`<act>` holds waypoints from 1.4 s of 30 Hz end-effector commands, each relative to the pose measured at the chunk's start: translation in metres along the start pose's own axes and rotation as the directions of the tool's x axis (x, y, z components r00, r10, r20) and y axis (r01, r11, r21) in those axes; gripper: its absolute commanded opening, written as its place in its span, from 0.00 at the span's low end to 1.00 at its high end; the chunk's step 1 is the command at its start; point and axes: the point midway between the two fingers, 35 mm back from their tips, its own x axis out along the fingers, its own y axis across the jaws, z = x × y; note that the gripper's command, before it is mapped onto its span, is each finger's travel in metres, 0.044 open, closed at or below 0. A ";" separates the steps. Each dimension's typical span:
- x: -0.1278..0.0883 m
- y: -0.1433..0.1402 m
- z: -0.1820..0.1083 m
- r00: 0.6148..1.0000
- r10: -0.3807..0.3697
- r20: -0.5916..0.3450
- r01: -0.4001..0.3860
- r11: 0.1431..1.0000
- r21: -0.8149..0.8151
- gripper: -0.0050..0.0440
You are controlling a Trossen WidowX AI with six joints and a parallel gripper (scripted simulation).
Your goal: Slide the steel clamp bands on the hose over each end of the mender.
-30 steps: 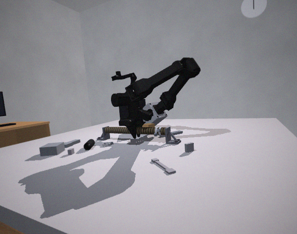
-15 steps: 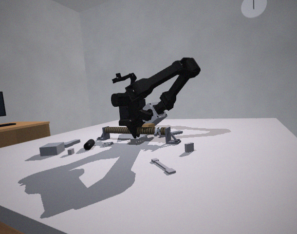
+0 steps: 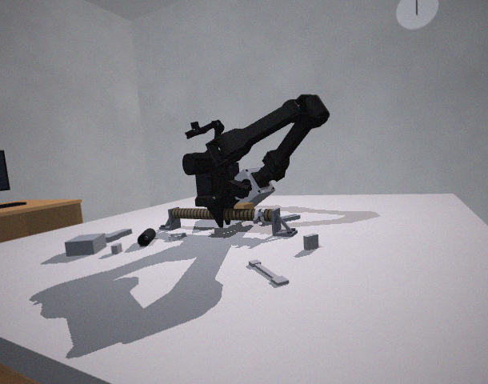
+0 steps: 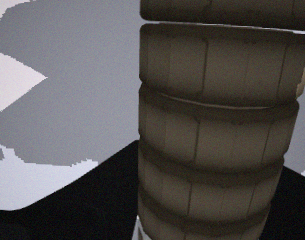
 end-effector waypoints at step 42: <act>0.000 0.000 -0.051 1.000 -0.002 0.001 0.002 1.000 0.002 1.00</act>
